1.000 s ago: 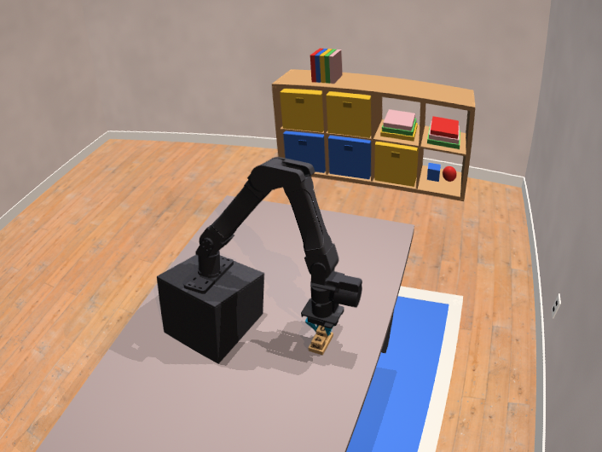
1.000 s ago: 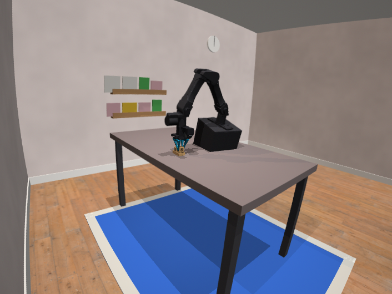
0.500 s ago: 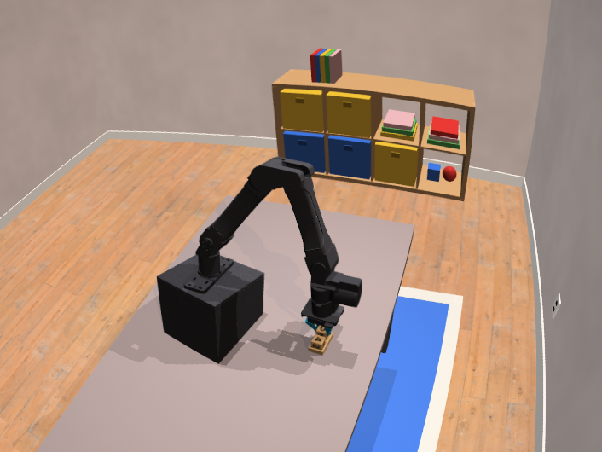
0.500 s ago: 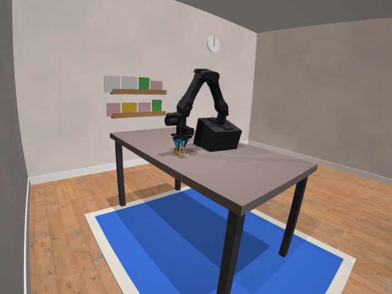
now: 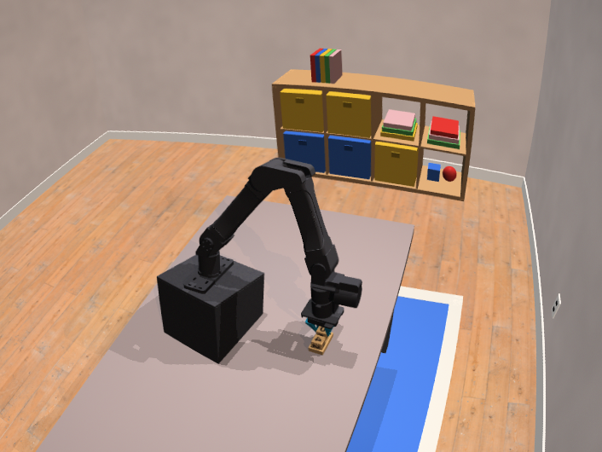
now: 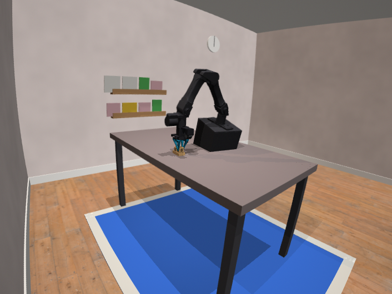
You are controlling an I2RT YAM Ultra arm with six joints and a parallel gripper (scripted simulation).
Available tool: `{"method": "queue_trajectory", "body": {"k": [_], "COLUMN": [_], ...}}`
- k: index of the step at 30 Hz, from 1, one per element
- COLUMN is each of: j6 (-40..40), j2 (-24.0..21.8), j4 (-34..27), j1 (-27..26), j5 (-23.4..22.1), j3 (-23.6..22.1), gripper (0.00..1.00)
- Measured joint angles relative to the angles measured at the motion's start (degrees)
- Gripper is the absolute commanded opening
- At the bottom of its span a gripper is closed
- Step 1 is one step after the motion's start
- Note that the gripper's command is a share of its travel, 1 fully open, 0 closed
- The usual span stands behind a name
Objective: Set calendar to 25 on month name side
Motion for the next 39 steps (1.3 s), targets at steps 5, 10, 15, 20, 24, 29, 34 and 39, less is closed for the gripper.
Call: {"method": "queue_trajectory", "body": {"k": [5,10,15,20,24,29,34,39], "j6": [0.11,0.17,0.28,0.33,0.35,0.35,0.35,0.35], "j2": [0.39,0.68,1.05,1.27,1.29,1.29,1.31,1.29], "j4": [0.39,0.7,1.11,1.33,1.38,1.4,1.4,1.4], "j1": [0.09,0.17,0.26,0.31,0.31,0.31,0.31,0.31], "j5": [0.0,0.0,0.02,0.02,0.02,0.02,0.02,0.02], "j3": [0.0,0.0,0.0,0.0,0.0,0.0,0.0,0.0], "gripper": [0.27,0.27,0.27,0.27,0.27,0.27,0.27,0.27]}}
